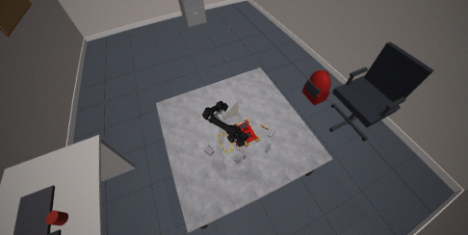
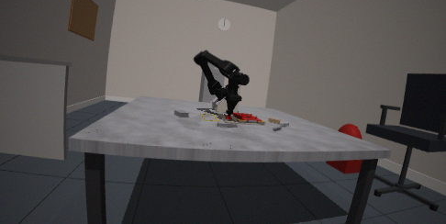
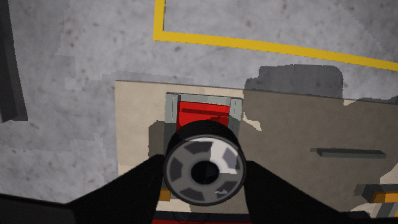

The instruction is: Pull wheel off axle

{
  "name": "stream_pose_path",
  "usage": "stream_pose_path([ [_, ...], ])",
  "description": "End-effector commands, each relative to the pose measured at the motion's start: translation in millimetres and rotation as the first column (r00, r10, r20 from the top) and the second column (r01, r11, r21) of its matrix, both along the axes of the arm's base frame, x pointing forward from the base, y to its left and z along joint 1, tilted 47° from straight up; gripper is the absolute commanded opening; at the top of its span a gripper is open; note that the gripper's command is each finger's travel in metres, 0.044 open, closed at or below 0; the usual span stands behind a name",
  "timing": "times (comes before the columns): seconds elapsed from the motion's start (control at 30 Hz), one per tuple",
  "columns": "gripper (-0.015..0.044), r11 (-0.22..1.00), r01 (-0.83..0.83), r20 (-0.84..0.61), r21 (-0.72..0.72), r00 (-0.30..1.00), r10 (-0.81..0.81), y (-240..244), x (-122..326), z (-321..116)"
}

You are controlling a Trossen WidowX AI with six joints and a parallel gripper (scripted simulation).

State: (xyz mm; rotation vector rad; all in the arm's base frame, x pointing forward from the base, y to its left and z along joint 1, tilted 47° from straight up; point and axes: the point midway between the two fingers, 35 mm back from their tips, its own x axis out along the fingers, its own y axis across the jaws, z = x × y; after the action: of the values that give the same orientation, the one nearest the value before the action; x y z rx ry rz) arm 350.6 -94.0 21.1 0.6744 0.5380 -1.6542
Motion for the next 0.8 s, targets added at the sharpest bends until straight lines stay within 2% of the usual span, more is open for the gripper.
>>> stream_pose_path([
  [0.0,0.0,1.0,0.0,0.004,0.001,1.0,0.0,1.9,0.9,1.5],
  [0.77,0.0,1.0,-0.001,0.004,0.001,1.0,0.001,7.5,1.9,6.5],
])
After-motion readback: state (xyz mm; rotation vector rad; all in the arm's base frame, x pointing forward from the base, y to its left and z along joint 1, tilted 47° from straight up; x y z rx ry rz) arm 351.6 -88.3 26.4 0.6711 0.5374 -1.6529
